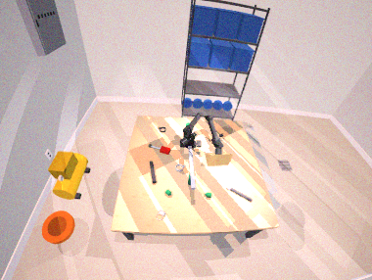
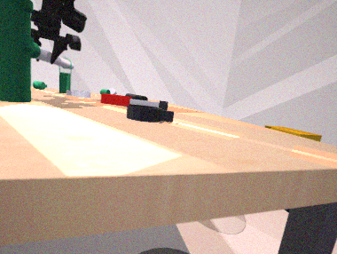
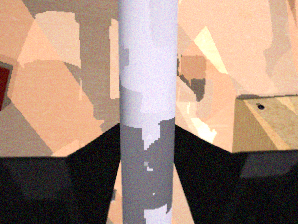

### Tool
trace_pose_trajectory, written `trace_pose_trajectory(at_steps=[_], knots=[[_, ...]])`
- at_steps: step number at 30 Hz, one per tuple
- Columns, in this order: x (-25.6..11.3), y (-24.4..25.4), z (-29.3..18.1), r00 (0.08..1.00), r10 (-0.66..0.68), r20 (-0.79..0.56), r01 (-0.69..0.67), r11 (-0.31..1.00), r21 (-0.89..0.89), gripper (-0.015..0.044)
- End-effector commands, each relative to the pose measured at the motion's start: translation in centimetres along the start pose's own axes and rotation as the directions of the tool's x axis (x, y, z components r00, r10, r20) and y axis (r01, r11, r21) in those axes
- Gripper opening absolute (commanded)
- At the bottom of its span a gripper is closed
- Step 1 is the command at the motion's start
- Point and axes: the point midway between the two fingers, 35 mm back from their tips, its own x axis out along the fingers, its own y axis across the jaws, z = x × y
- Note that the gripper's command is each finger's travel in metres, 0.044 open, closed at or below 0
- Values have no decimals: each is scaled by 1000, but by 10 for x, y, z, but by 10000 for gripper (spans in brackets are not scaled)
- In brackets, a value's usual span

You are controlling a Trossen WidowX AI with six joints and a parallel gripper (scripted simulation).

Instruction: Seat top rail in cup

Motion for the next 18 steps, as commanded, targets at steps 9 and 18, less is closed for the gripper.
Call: trace_pose_trajectory(at_steps=[9, 18], knots=[[-2, 3, 10, 1000, 10, 6, -10, 1000, 0, 0], [-1, 3, 14, 1000, 10, 6, -10, 1000, 0, 0]])
